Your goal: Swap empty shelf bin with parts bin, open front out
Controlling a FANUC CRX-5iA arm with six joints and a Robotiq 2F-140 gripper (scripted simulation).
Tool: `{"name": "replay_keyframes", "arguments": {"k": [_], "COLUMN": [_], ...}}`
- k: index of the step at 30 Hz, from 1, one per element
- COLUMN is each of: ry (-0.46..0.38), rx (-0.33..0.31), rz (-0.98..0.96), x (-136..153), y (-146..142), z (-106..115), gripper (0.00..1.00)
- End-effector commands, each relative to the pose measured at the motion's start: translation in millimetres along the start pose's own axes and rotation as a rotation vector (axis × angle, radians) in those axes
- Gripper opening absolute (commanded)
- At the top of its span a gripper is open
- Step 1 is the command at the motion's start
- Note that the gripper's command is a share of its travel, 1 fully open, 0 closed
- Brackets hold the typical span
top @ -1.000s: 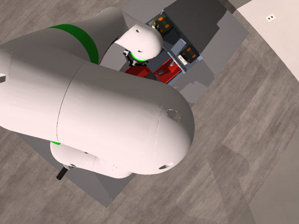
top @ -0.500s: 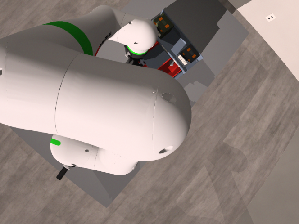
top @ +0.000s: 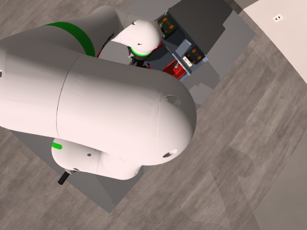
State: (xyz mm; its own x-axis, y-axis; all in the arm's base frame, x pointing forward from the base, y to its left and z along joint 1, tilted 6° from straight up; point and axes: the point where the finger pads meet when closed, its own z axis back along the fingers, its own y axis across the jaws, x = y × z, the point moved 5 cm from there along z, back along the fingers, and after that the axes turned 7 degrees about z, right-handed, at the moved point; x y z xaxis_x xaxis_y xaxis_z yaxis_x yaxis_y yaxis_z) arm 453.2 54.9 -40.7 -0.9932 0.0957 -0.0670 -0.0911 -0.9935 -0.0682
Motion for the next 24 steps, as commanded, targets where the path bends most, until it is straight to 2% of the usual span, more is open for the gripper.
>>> {"name": "replay_keyframes", "arguments": {"k": [1, 24], "ry": [0.002, 0.002], "rx": [0.000, 0.000], "rz": [0.000, 0.000], "x": [-0.6, -0.6], "y": [-0.2, -0.3], "z": [0.6, -8.1], "gripper": [0.24, 0.24]}}
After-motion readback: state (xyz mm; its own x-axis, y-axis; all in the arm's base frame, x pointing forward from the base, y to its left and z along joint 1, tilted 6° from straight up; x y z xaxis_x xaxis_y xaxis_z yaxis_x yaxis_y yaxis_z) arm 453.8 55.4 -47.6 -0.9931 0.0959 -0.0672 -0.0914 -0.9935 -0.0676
